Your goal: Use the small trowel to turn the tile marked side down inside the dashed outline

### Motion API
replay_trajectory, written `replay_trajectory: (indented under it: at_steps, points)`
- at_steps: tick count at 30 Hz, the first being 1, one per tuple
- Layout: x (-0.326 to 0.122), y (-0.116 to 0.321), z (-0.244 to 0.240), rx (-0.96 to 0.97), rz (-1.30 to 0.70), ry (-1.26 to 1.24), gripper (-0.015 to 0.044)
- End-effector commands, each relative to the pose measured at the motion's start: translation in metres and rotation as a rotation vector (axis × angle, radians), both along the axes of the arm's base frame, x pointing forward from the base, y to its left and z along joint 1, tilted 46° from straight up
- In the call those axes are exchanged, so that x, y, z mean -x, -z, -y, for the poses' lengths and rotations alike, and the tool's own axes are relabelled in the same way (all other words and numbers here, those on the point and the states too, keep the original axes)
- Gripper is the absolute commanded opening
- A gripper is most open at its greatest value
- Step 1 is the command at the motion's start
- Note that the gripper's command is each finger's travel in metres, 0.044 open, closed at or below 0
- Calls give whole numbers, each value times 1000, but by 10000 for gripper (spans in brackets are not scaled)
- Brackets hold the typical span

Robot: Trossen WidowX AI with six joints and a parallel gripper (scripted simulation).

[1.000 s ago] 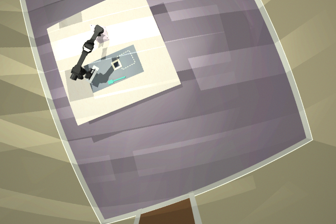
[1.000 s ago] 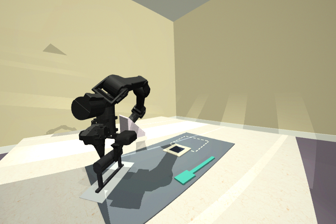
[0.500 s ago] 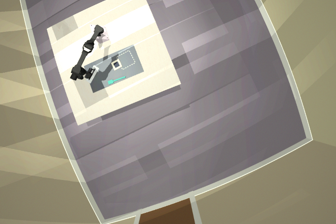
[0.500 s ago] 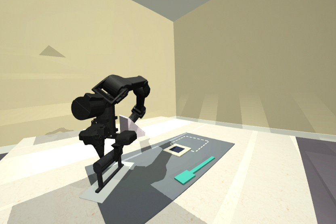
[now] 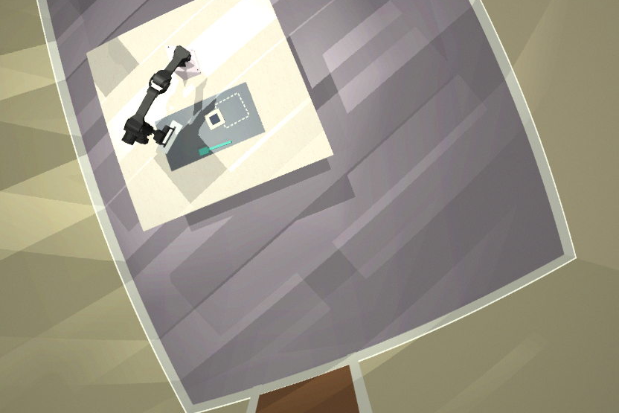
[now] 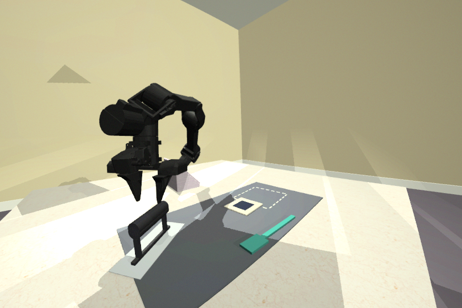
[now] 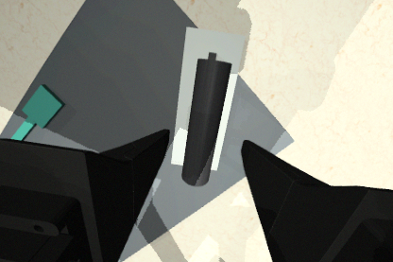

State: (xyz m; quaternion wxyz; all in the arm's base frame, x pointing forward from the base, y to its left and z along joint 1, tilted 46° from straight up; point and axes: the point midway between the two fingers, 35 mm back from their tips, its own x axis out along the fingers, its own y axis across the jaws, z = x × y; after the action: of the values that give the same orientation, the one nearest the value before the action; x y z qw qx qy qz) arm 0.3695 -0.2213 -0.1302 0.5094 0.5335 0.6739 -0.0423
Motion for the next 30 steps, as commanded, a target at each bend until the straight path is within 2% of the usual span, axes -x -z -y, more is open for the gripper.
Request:
replay_trajectory:
  at_steps: [1, 30]
  points:
    - [0, 1, -2, 5, 44, -61, 270]
    - [1, 0, -3, 81, 730, -793, 270]
